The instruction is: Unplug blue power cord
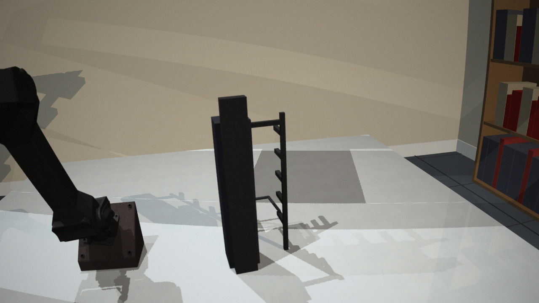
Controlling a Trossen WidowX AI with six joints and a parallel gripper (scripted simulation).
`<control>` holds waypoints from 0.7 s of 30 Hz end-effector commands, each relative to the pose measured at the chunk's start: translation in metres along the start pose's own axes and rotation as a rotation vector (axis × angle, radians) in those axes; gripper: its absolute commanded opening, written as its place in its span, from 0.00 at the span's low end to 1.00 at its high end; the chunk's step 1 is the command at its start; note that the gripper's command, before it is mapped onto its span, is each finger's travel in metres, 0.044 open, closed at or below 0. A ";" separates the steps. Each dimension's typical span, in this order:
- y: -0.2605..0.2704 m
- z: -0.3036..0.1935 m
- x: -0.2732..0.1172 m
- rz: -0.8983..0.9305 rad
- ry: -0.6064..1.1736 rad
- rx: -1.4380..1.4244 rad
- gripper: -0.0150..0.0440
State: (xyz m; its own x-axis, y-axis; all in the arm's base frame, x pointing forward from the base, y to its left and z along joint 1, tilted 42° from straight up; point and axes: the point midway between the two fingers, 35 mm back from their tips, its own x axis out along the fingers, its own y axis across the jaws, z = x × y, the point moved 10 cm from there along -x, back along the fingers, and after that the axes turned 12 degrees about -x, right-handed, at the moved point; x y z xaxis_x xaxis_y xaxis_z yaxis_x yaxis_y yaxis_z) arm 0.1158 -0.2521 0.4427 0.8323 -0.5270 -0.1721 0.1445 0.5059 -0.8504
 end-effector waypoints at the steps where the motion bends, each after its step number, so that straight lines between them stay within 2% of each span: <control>1: 0.016 0.011 0.033 0.072 -0.047 0.018 0.53; 11: 0.066 0.055 0.095 0.245 -0.154 0.035 0.53; 21: 0.128 0.111 0.136 0.413 -0.240 0.022 0.53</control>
State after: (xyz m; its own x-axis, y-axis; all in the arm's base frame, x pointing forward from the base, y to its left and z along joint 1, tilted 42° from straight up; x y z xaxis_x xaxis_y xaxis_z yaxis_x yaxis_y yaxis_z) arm 0.2814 -0.2010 0.3795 0.9269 -0.1615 -0.3388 -0.1599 0.6468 -0.7457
